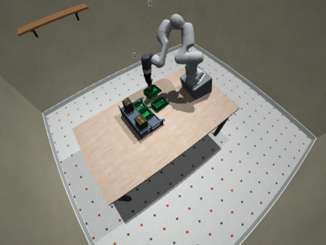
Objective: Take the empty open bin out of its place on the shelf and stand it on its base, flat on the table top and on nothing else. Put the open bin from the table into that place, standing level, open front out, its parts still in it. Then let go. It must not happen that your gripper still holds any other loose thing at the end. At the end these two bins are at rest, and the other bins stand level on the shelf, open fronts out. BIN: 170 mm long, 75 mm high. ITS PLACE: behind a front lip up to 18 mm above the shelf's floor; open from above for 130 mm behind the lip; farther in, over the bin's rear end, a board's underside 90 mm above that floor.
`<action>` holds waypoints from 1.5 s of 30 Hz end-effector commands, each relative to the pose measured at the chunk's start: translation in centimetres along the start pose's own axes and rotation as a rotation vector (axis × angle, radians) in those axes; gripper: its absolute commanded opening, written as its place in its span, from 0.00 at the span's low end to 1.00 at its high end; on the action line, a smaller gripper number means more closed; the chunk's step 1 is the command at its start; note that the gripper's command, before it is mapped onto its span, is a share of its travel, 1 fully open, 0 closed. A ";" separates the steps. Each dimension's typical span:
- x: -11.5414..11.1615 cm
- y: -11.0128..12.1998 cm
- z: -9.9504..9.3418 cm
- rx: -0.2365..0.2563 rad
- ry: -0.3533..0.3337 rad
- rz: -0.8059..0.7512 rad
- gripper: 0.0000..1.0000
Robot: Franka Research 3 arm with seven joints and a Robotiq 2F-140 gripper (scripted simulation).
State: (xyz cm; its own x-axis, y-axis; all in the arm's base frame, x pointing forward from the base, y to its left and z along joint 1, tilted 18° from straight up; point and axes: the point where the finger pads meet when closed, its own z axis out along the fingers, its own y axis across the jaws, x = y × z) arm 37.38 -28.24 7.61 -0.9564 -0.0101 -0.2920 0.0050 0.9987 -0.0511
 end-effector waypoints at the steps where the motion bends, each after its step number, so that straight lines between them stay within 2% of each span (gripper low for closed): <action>1: -0.3 -0.2 0.6 0.005 -0.008 0.000 0.00; 3: -0.3 -0.2 0.6 0.005 -0.008 0.000 0.00; 18: -0.5 -0.1 4.4 0.005 -0.008 0.000 0.00; 28: -0.6 0.0 6.2 0.005 -0.008 0.000 0.00; 45: -0.6 0.0 6.6 0.005 -0.008 0.000 0.00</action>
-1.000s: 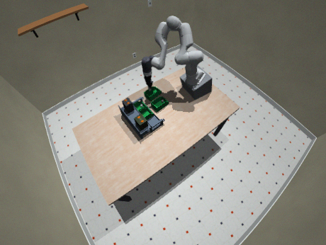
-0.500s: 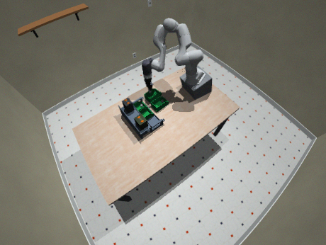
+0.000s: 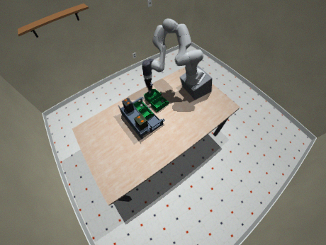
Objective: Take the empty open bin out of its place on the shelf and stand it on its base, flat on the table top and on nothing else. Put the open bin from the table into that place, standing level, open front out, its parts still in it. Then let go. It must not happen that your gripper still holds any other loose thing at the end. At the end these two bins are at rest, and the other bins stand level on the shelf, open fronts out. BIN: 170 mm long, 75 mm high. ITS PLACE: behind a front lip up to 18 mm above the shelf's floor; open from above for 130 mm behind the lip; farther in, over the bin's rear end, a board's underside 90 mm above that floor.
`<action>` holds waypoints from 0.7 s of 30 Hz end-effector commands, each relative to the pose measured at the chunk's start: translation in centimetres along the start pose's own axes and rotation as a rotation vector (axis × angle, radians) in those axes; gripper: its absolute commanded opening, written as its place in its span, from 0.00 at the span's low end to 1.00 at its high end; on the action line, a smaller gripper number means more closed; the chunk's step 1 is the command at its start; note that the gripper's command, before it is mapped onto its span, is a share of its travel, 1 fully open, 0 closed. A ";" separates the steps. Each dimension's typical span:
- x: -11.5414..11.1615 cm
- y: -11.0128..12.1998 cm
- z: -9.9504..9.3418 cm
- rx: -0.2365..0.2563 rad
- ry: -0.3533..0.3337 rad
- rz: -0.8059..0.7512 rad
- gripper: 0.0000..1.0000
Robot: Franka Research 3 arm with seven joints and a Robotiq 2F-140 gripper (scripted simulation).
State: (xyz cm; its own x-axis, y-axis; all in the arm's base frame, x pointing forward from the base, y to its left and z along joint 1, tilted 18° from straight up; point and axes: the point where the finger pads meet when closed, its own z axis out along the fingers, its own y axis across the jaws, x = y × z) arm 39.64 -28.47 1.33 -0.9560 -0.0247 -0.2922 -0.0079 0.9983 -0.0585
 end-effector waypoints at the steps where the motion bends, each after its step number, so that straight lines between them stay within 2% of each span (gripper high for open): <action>1: -0.3 -0.1 0.0 0.001 -0.007 0.015 0.00; 21: -0.8 -0.1 -0.1 0.001 -0.007 0.015 0.00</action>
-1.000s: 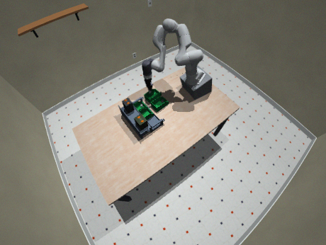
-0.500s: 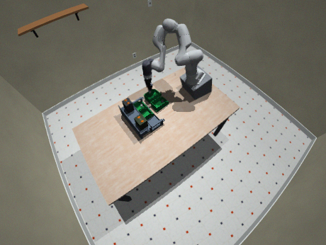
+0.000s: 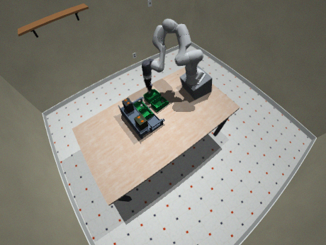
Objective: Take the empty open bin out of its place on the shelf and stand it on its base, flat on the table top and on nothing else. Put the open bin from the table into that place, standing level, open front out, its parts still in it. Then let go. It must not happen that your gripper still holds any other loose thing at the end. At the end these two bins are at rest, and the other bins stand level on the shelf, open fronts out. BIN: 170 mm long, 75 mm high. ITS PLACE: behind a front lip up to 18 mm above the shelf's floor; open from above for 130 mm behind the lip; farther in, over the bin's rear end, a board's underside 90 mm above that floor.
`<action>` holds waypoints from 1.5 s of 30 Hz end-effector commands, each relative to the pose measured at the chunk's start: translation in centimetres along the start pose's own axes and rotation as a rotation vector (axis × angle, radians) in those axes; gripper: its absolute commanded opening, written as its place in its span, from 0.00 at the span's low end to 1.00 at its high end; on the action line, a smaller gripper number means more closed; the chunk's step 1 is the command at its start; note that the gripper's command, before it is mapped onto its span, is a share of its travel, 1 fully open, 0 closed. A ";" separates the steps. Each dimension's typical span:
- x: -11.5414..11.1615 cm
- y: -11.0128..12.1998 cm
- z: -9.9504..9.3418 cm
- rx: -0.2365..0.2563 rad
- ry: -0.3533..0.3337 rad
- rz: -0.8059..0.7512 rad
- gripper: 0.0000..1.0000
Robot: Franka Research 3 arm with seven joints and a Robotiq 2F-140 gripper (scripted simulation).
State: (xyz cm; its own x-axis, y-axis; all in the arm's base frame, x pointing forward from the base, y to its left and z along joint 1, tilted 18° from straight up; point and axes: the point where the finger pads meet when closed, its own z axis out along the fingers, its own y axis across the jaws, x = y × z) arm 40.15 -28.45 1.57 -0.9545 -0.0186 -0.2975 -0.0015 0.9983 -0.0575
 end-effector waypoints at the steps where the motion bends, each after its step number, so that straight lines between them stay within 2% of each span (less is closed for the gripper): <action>1: -0.2 -0.1 -0.1 0.001 -0.002 0.008 0.00; 41: -0.1 -0.1 0.7 0.001 -0.002 0.008 0.00; 42: -0.1 -0.1 0.7 0.001 -0.002 0.008 0.15; 45: -0.1 -0.1 0.7 0.001 -0.002 0.008 0.15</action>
